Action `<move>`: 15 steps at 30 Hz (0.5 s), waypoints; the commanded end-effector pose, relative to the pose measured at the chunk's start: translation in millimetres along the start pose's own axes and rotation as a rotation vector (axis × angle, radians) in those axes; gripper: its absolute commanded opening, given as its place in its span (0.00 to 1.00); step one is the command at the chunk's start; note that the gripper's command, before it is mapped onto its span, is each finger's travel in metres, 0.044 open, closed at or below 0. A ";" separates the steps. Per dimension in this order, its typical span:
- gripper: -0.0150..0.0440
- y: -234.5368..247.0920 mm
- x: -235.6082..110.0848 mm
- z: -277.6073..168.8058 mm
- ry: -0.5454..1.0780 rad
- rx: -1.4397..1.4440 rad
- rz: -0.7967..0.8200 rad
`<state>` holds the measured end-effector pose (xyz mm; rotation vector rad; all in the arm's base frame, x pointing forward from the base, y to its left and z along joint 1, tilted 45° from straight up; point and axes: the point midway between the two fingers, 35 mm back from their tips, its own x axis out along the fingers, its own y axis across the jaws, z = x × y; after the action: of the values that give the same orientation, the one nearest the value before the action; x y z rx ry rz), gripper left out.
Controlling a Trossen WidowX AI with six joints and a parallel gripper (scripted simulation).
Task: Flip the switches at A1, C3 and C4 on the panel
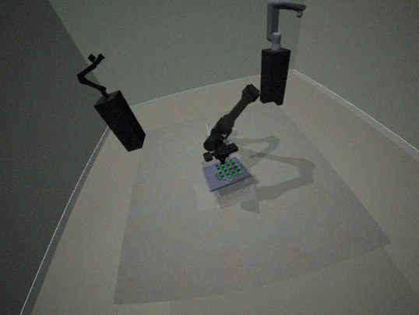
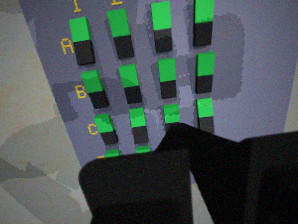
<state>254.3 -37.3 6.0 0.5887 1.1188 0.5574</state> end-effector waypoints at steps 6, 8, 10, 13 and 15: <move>0.25 0.0 13.8 0.6 -0.004 0.003 0.003; 0.25 -0.1 16.0 0.7 -0.004 0.003 0.003; 0.25 -0.1 19.1 0.8 -0.004 0.003 0.003; 0.25 0.0 24.1 1.0 -0.004 0.003 0.003; 0.25 0.1 26.2 1.0 -0.004 0.003 0.003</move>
<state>263.7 -23.3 -7.6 0.5857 1.1137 0.5563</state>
